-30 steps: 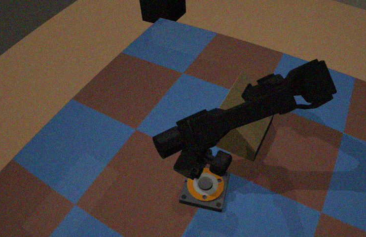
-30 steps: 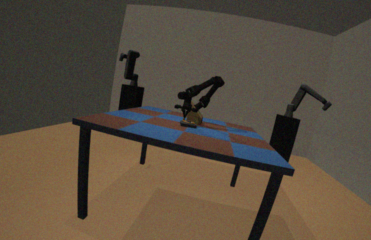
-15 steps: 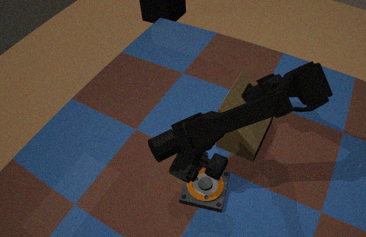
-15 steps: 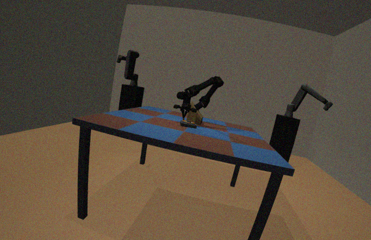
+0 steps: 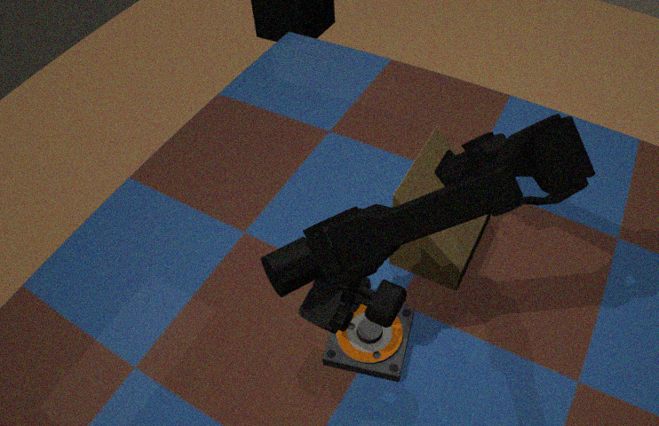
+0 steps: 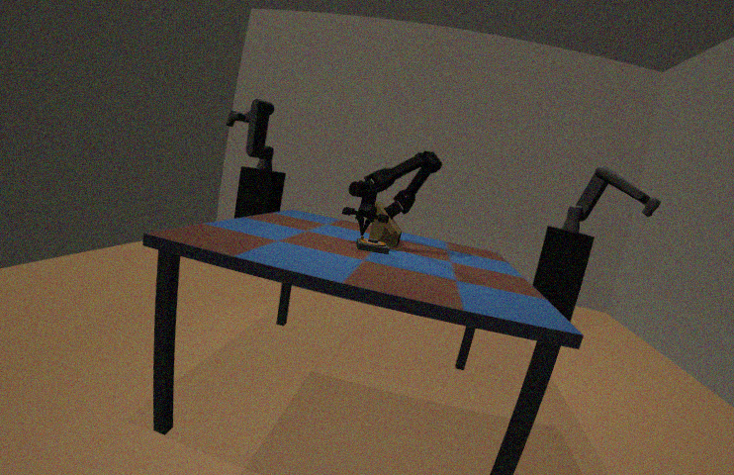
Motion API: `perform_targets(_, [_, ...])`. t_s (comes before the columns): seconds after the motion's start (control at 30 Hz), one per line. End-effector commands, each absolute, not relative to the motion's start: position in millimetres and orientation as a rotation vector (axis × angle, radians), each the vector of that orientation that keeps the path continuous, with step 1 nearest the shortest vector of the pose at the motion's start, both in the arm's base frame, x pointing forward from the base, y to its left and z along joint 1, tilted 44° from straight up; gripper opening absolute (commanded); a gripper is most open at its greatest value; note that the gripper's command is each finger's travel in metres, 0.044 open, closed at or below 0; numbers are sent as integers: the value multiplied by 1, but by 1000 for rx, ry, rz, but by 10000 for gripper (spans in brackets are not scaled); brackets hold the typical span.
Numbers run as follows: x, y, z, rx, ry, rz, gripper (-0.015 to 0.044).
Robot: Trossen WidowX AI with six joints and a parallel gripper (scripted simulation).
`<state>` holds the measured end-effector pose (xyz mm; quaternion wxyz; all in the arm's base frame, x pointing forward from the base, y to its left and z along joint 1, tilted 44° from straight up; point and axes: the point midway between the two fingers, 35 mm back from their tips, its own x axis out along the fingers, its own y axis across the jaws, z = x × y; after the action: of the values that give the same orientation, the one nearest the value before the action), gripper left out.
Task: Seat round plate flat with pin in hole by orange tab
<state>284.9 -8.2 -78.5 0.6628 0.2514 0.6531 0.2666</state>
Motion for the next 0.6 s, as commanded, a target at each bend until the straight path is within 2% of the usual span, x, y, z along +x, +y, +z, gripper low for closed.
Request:
perform_targets(0.0, [287, -8, -80, 578, 1479, 602, 0])
perform_targets(0.37, [284, -40, -45, 577, 1480, 600, 0])
perform_targets(0.57, [284, -37, -52, 590, 1484, 598, 0])
